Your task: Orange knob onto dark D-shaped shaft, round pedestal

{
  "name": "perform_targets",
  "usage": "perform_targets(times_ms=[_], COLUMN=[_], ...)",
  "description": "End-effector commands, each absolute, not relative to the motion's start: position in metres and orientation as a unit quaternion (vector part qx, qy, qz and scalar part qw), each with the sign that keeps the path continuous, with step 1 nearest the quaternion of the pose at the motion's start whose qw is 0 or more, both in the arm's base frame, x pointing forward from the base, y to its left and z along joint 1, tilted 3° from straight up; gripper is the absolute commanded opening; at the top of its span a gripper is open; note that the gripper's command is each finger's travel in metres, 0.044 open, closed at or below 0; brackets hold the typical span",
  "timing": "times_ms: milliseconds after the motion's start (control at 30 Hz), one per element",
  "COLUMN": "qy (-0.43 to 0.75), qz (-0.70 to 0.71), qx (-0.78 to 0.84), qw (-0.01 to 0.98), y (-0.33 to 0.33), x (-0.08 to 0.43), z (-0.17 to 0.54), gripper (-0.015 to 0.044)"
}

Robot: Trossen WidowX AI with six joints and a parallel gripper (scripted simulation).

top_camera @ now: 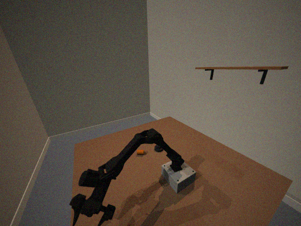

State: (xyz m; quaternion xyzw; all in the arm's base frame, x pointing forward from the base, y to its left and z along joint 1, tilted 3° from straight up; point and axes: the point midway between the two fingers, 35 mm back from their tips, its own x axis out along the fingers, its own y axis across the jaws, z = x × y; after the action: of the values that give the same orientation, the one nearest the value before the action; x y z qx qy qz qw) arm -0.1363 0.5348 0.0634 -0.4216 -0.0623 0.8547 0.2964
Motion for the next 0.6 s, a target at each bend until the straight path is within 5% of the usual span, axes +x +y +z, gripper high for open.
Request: perform_targets(times_ms=[0, 567], qy=[0.006, 0.341], qz=[0.823, 0.592], qx=[-0.445, -0.460], qw=[0.353, 0.567], y=[0.531, 0.388], x=[-0.062, 0.220], z=[0.062, 0.042], gripper=[0.0440, 0.0440])
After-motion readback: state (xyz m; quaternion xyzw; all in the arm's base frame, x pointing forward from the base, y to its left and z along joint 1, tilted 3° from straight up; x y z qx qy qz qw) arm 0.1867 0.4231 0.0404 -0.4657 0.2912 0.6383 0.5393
